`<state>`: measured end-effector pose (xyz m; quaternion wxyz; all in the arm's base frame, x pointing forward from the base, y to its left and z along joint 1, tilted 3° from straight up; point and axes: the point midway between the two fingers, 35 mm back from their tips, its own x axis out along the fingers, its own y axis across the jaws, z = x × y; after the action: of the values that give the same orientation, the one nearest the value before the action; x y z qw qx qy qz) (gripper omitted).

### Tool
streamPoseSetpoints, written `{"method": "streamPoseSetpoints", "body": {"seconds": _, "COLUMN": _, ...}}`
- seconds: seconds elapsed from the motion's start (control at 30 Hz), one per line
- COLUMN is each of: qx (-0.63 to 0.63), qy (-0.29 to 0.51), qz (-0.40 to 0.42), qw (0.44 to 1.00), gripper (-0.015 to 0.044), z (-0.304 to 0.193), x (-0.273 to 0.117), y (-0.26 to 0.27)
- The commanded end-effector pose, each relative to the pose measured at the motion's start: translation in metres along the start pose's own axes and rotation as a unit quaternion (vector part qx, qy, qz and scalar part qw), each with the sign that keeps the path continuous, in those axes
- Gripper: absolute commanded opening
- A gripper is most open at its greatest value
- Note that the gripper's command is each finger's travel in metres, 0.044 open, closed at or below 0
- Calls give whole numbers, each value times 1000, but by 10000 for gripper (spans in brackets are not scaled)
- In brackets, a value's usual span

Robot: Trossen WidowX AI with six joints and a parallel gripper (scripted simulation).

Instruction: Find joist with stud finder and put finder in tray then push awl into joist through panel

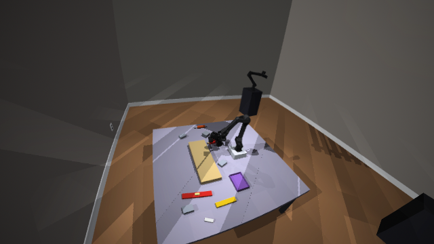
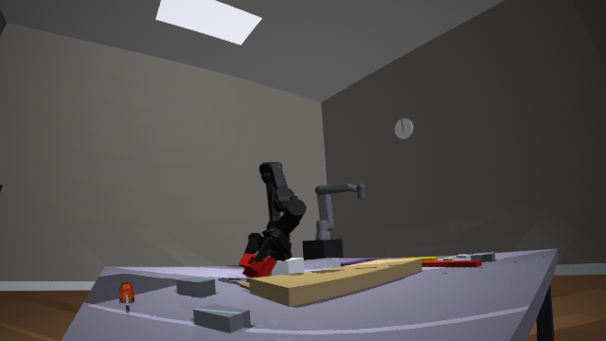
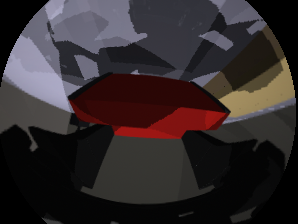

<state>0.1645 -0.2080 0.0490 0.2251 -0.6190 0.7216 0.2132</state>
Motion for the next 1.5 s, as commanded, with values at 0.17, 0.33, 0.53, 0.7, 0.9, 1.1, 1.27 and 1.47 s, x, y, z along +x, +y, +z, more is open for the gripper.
{"method": "streamPoseSetpoints", "body": {"seconds": 0.17, "qx": 2, "qy": 30, "qz": 1, "qw": 1000, "gripper": 0, "z": 1, "x": 0, "y": 0}}
{"method": "streamPoseSetpoints", "body": {"seconds": 0.33, "qx": 2, "qy": 49, "qz": 1, "qw": 999, "gripper": 0, "z": 2, "x": 1, "y": 0}}
{"method": "streamPoseSetpoints", "body": {"seconds": 0.53, "qx": 2, "qy": 71, "qz": 1, "qw": 997, "gripper": 0, "z": 4, "x": 1, "y": 0}}
{"method": "streamPoseSetpoints", "body": {"seconds": 0.7, "qx": 2, "qy": 90, "qz": 1, "qw": 996, "gripper": 0, "z": 5, "x": 1, "y": 0}}
{"method": "streamPoseSetpoints", "body": {"seconds": 0.9, "qx": 3, "qy": 106, "qz": 1, "qw": 994, "gripper": 0, "z": 6, "x": 1, "y": 0}}
{"method": "streamPoseSetpoints", "body": {"seconds": 1.1, "qx": 4, "qy": 121, "qz": -1, "qw": 993, "gripper": 0, "z": -9, "x": -5, "y": 0}}
{"method": "streamPoseSetpoints", "body": {"seconds": 1.27, "qx": 4, "qy": 130, "qz": -1, "qw": 991, "gripper": 0, "z": -15, "x": -8, "y": 0}}
{"method": "streamPoseSetpoints", "body": {"seconds": 1.47, "qx": 4, "qy": 129, "qz": -1, "qw": 992, "gripper": 0, "z": -13, "x": -6, "y": -1}}
